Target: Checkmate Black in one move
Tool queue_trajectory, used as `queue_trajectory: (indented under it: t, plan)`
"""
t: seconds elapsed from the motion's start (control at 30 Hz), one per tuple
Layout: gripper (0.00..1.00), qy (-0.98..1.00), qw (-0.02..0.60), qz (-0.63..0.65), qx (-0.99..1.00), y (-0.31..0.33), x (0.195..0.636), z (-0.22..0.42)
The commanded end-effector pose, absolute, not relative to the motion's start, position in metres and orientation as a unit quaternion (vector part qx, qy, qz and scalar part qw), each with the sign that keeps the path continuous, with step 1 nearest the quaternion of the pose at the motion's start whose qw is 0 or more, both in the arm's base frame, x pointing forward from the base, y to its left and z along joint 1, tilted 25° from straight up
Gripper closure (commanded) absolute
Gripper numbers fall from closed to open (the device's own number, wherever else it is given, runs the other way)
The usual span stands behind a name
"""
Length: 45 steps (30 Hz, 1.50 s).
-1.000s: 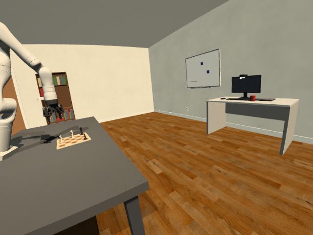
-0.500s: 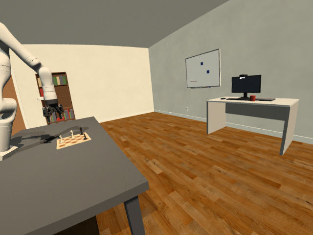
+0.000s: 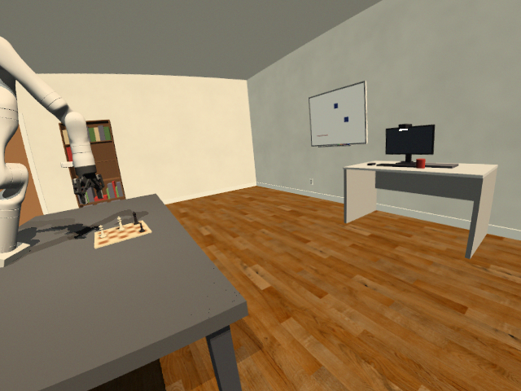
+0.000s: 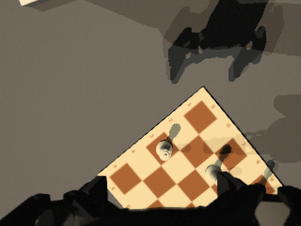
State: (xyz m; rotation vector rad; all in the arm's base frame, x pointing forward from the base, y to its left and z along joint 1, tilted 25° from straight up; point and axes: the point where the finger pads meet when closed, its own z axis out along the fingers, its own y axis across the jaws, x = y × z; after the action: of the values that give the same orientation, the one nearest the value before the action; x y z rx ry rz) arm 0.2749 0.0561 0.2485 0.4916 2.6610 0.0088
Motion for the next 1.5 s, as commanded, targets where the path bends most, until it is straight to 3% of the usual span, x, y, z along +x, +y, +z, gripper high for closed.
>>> queue_trajectory:
  t: [0.0, 0.97, 1.47]
  plan:
    - [0.0, 0.966, 0.213, -0.002, 0.143, 0.058, 0.275, 0.246]
    - [0.0, 0.879, 0.176, -0.122, -0.426, 0.058, 0.288, 0.22]
    - [0.0, 0.843, 0.167, -0.134, -0.494, 0.06, 0.289, 0.216]
